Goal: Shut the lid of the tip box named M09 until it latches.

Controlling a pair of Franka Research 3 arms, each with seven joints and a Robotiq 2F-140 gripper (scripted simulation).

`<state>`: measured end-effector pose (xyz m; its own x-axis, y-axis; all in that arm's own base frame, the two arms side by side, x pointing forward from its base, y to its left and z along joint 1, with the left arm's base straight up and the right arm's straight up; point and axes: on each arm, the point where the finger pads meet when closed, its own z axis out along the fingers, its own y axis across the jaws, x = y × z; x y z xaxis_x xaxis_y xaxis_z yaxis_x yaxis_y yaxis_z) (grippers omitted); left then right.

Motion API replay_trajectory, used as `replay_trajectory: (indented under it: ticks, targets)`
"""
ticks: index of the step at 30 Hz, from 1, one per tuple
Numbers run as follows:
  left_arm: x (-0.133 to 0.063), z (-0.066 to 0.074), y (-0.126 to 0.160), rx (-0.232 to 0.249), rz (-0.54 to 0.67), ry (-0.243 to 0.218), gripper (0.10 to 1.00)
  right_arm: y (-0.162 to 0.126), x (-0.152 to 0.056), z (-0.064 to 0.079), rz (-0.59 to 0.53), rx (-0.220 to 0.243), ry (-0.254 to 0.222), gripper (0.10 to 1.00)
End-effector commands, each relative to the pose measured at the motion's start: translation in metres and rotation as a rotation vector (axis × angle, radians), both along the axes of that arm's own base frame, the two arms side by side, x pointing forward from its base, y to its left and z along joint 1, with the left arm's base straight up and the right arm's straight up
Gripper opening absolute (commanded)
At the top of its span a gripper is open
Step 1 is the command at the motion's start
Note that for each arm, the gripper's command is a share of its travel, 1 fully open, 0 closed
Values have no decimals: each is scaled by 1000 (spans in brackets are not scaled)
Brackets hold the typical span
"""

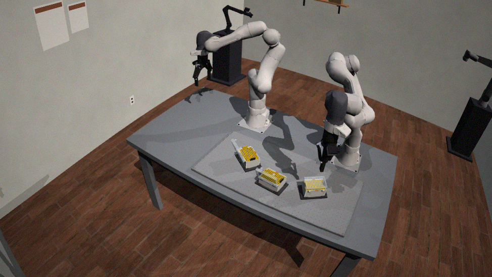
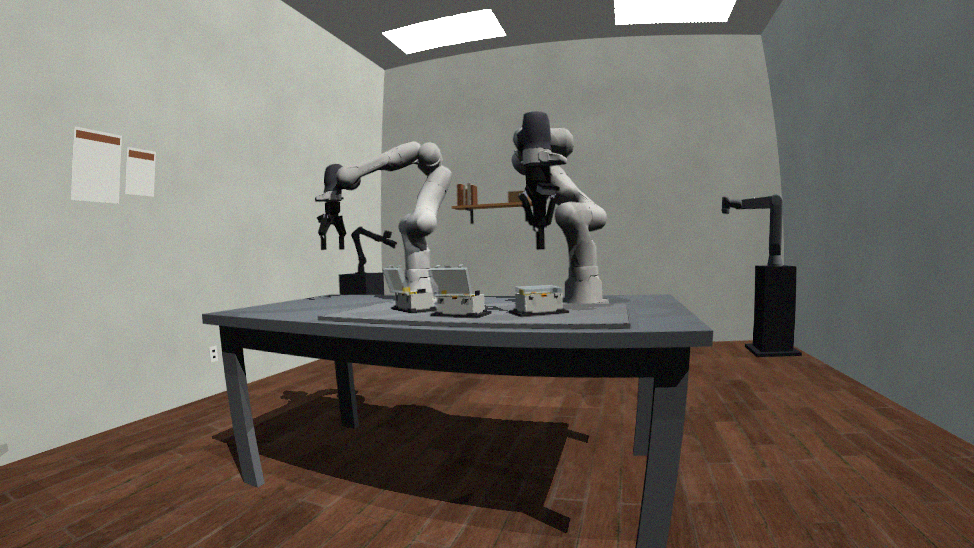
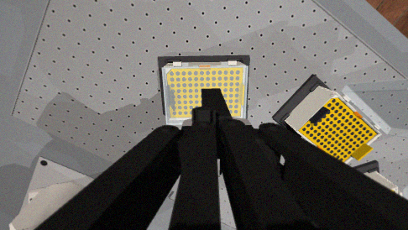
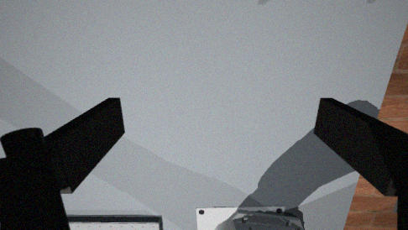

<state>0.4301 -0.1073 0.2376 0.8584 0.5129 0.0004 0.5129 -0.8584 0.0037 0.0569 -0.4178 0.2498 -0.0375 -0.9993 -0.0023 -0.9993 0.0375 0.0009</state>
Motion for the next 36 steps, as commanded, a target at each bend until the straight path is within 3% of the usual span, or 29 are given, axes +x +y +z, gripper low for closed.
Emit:
replay_trajectory:
  ticks: [1, 30, 36]
  targets:
    - [-1, 1, 1, 3, 7, 2, 99, 0, 0, 0, -5, -2, -1, 1000]
    - [-1, 1, 1, 3, 7, 2, 99, 0, 0, 0, -5, -2, -1, 1000]
    - [-9, -12, -4, 3, 7, 2, 99, 0, 0, 0, -5, -2, -1, 1000]
